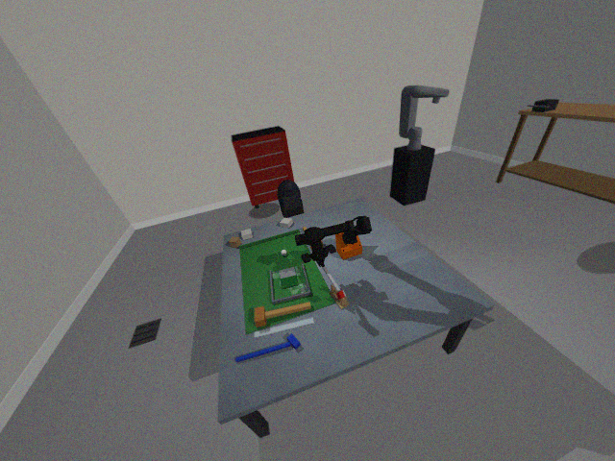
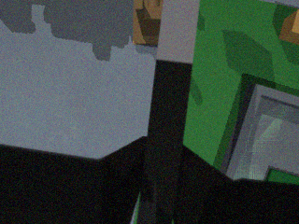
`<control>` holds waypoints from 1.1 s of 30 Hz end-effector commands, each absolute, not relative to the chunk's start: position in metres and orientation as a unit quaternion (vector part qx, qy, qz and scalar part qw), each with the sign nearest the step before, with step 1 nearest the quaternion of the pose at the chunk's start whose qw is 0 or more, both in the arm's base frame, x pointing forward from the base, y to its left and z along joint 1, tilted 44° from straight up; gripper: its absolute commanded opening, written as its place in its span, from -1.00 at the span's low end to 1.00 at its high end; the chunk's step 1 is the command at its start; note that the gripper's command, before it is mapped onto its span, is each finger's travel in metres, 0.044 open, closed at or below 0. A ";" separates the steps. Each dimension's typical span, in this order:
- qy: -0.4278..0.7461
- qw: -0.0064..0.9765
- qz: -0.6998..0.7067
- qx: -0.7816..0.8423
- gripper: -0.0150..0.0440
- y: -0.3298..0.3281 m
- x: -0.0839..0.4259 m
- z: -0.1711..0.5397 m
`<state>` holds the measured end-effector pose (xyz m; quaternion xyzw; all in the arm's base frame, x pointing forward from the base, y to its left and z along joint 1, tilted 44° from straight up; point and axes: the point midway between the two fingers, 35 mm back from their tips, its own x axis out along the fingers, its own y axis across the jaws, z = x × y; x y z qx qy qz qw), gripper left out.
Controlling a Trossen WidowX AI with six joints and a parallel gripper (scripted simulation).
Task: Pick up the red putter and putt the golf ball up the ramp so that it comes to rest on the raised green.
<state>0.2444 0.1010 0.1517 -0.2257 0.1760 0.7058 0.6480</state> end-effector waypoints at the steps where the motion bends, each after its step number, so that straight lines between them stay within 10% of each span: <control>1: 0.229 0.665 0.683 -0.199 -0.49 0.084 0.256 0.137; 33: 0.579 0.703 0.399 0.105 -0.49 -0.114 0.261 -0.012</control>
